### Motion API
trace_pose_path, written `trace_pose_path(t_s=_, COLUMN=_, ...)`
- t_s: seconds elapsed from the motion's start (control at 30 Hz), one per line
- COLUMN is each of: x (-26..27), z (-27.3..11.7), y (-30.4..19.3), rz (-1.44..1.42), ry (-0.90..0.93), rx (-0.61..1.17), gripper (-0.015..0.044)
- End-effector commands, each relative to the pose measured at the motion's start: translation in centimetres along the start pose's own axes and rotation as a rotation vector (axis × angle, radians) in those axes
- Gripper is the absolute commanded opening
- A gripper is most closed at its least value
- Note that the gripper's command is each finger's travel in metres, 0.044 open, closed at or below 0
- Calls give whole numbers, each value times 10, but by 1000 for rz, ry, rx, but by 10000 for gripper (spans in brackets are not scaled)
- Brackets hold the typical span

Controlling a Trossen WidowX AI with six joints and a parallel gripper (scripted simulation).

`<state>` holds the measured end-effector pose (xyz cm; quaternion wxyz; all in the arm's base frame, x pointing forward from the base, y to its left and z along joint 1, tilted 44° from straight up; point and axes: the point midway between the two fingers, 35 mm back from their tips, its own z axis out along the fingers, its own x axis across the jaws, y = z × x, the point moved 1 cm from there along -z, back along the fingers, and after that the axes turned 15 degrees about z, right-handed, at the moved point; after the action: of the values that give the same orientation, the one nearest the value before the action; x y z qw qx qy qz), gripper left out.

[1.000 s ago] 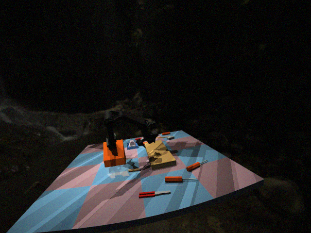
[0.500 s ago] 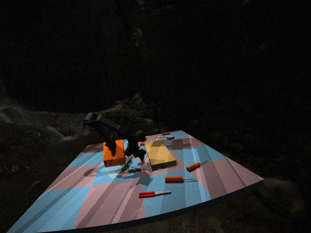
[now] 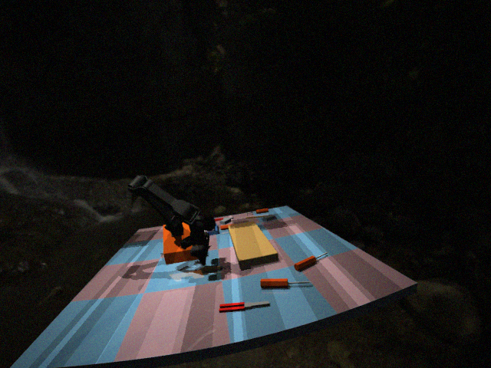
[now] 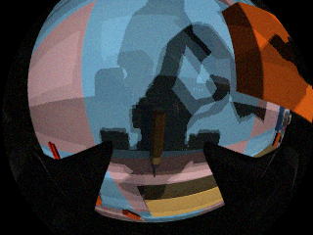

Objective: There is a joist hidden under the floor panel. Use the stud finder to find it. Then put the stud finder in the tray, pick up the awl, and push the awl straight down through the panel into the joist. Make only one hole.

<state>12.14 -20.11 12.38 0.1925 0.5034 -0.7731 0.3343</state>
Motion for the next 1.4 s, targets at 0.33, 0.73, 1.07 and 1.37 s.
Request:
trace_pose_path(t_s=0.33, x=-1, z=8, y=2, rz=16, ry=7, rx=-5, gripper=440)
trace_pose_path(t_s=0.73, x=0, z=28, y=2, rz=16, ry=7, rx=-6, gripper=440)
trace_pose_path(t_s=1.07, x=0, z=44, y=5, rz=14, ry=8, rx=-6, gripper=440)
trace_pose_path(t_s=1.37, x=1, z=51, y=6, rz=15, ry=10, rx=-5, gripper=440)
